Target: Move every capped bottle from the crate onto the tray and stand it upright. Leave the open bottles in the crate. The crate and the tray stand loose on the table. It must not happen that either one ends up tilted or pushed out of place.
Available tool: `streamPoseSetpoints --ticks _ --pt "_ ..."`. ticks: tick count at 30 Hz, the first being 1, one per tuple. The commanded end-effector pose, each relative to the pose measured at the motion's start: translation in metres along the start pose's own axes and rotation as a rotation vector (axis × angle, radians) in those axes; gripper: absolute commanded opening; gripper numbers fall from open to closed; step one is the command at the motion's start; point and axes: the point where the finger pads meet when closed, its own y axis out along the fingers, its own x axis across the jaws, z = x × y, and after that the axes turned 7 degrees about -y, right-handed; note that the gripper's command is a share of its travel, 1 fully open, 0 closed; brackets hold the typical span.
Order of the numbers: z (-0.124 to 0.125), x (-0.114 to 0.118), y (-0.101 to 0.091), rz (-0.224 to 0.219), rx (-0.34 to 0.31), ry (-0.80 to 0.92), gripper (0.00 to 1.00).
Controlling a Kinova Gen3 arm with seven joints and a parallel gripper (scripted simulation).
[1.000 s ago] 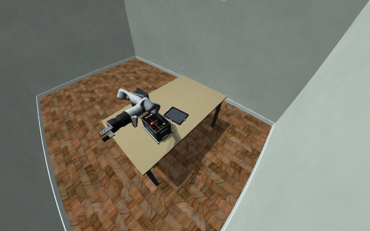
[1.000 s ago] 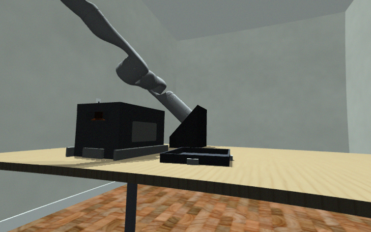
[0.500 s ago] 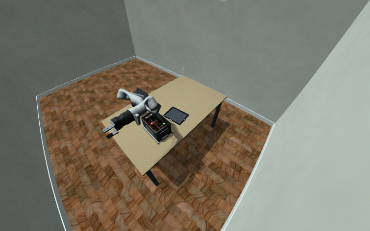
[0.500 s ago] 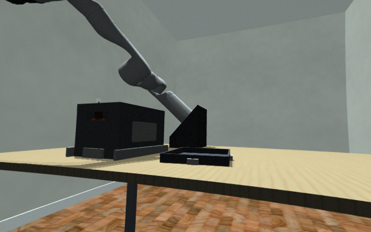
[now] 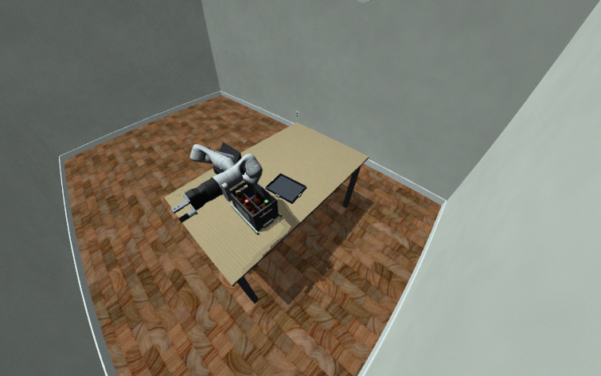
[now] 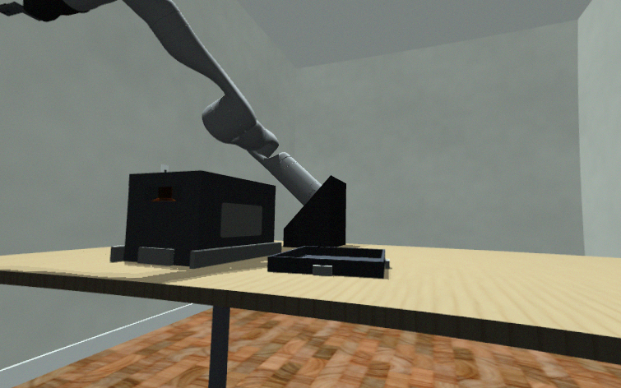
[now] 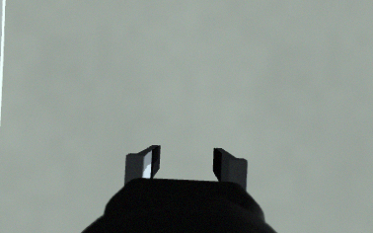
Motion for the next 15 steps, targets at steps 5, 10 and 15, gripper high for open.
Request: streamPoseSetpoints --ticks 5,10,15 --pt "-0.008 -0.008 -0.009 0.034 -0.027 0.034 1.00" --pt "-0.016 -0.018 -0.018 0.075 -0.060 0.071 1.00" --pt "-0.025 -0.029 -0.027 0.116 -0.092 0.108 1.00"
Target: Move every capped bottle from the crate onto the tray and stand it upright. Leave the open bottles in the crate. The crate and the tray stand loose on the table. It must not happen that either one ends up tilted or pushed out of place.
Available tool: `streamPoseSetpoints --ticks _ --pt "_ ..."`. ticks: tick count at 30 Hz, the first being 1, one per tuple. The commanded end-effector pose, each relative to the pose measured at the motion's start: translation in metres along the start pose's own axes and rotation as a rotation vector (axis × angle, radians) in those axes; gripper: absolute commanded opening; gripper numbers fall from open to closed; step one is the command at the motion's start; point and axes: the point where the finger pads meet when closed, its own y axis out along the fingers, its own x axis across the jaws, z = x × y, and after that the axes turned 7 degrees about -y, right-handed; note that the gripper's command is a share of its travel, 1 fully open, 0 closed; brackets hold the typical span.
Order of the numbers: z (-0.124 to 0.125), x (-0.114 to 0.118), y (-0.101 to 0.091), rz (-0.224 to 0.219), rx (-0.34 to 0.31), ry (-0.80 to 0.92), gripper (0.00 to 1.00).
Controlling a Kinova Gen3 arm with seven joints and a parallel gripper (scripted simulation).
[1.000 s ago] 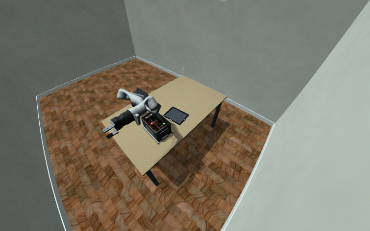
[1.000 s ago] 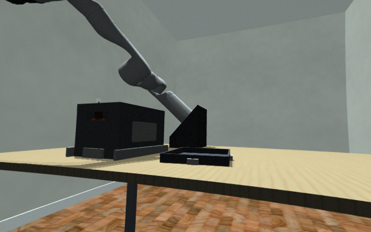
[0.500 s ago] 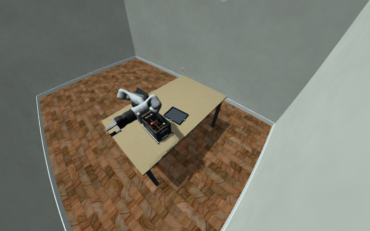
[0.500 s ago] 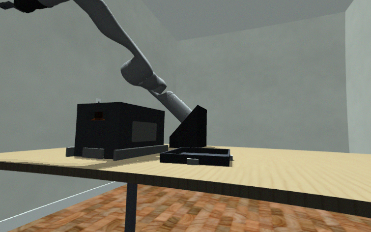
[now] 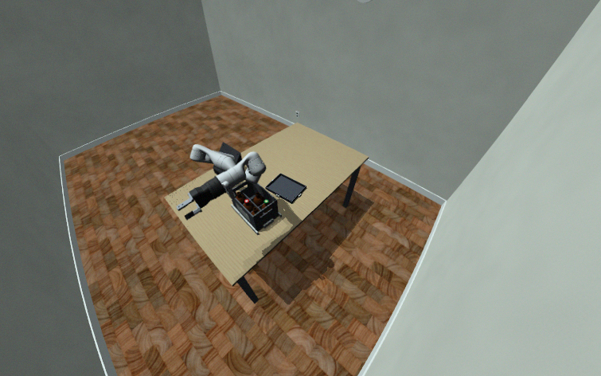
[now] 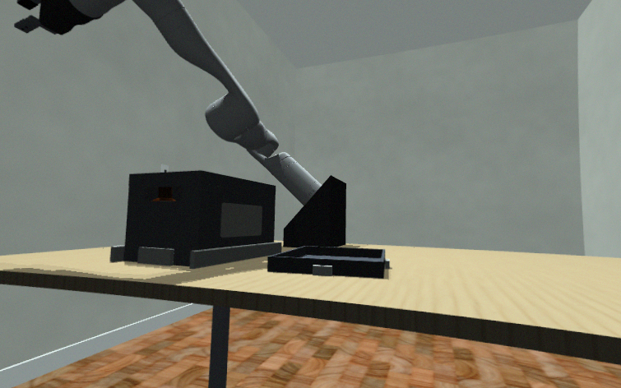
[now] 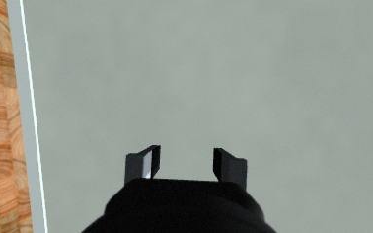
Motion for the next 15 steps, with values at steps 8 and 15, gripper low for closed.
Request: streamPoseSetpoints --ticks 8,15 --pt "-0.015 -0.014 -0.012 0.059 -0.046 0.056 1.00" --pt "-0.030 -0.029 -0.022 0.116 -0.092 0.108 1.00"
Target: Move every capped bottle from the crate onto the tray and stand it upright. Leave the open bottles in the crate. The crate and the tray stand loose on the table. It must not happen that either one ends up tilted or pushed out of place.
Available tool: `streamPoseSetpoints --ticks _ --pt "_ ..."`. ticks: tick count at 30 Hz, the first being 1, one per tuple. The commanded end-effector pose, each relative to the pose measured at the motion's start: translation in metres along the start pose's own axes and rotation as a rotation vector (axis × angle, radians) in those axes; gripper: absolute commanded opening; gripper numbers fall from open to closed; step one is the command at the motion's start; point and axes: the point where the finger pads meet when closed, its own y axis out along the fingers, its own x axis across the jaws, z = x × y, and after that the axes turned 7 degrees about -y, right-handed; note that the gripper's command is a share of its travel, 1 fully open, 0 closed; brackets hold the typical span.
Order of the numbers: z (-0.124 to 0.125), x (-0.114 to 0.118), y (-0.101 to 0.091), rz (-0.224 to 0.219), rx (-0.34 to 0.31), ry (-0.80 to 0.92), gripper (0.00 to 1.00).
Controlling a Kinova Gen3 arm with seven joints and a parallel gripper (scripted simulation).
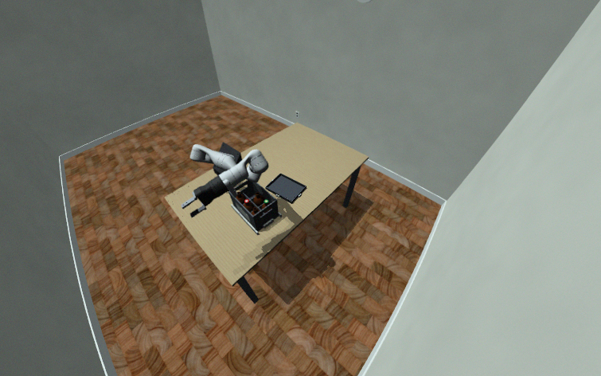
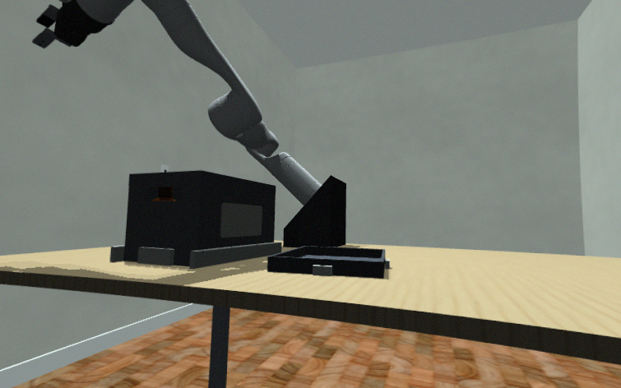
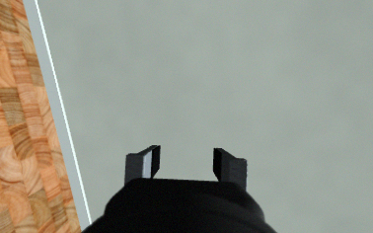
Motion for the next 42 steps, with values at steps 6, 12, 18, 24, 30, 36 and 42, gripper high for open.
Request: streamPoseSetpoints --ticks 6,12,18,24,30,36,42 --pt "-0.019 -0.011 -0.012 0.054 -0.049 0.063 1.00" --pt "-0.026 -0.023 -0.013 0.093 -0.072 0.086 1.00" --pt "-0.040 -0.035 -0.019 0.141 -0.111 0.131 1.00" --pt "-0.050 -0.044 -0.024 0.174 -0.137 0.161 1.00" --pt "-0.062 -0.053 -0.027 0.209 -0.170 0.193 1.00" --pt "-0.076 -0.066 -0.033 0.258 -0.209 0.239 1.00" --pt "-0.082 -0.069 -0.034 0.271 -0.231 0.252 1.00"
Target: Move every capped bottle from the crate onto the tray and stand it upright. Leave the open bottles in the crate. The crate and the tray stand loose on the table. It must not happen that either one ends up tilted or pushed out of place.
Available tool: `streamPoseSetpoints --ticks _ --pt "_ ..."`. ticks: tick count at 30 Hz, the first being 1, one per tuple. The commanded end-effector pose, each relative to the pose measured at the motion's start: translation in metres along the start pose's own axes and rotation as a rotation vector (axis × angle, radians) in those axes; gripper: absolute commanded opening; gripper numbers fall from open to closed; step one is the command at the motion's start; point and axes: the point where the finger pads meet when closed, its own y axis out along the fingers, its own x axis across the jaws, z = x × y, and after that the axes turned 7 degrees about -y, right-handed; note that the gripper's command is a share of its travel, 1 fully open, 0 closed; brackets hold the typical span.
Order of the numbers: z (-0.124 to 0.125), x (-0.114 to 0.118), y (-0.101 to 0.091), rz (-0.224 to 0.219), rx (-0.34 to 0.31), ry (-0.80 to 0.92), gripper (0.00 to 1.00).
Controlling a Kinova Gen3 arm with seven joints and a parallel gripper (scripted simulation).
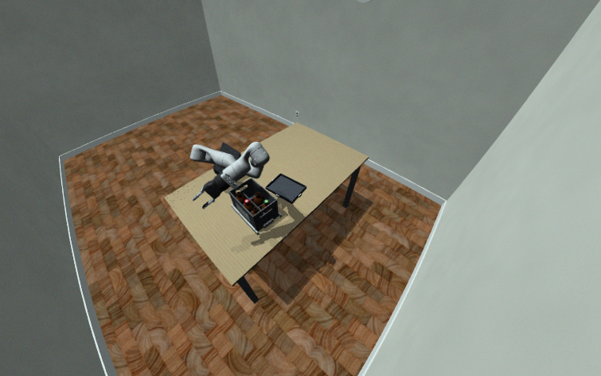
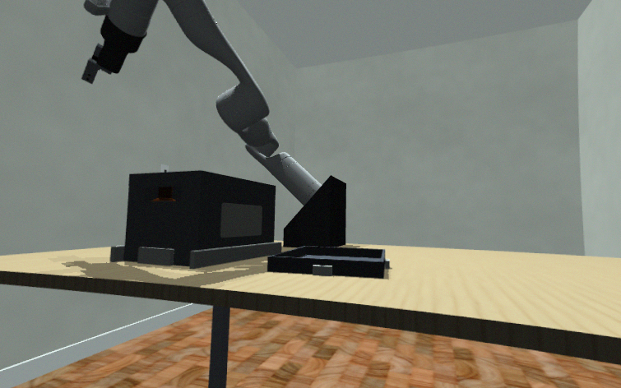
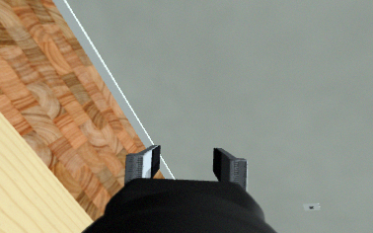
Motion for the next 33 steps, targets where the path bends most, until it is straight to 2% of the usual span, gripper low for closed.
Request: streamPoseSetpoints --ticks 1,14,16,17,31,33 --pt "-0.005 -0.002 0.000 0.015 -0.011 0.016 1.00" --pt "-0.043 -0.023 0.000 0.122 -0.094 0.113 1.00" --pt "-0.043 -0.023 0.000 0.122 -0.094 0.113 1.00" --pt "-0.042 -0.019 0.001 0.108 -0.097 0.107 1.00" --pt "-0.082 -0.042 0.001 0.224 -0.185 0.211 1.00" --pt "-0.082 -0.042 0.001 0.224 -0.185 0.211 1.00"
